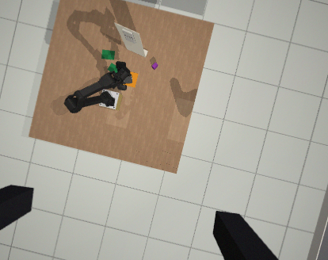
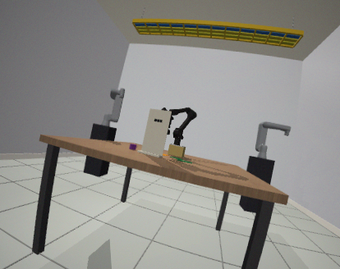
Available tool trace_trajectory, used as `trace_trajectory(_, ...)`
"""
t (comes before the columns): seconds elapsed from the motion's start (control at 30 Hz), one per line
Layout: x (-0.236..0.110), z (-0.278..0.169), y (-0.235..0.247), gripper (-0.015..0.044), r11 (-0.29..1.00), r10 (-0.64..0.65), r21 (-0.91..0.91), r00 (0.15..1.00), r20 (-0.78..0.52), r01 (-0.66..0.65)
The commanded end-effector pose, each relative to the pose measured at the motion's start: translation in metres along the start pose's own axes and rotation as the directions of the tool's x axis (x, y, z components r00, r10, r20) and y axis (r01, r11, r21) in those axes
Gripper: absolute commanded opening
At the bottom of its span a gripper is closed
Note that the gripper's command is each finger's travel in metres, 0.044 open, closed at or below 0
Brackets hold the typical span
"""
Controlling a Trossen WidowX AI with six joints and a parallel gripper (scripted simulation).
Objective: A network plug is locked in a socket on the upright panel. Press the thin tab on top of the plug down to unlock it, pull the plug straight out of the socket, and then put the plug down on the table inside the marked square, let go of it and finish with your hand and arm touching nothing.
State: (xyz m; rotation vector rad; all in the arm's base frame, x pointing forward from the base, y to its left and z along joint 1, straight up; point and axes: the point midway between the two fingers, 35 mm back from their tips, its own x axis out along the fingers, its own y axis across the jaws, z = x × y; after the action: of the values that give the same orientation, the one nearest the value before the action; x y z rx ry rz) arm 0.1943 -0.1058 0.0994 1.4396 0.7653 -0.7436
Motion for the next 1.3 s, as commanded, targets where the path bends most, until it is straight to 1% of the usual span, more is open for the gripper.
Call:
trace_trajectory(0.0,-0.015,0.001,0.011,0.0156,1.0,0.012,-0.01,1.0,0.007,-0.012)
trace_trajectory(0.43,-0.053,-0.005,0.032,0.0156,1.0,0.016,-0.014,1.0,0.008,-0.016)
trace_trajectory(0.57,-0.055,-0.005,0.033,0.0156,1.0,0.016,-0.014,1.0,0.008,-0.016)
trace_trajectory(0.93,-0.055,-0.005,0.033,0.044,1.0,0.016,-0.014,1.0,0.008,-0.016)
trace_trajectory(1.27,-0.055,-0.005,0.033,0.044,1.0,0.016,-0.014,1.0,0.008,-0.016)
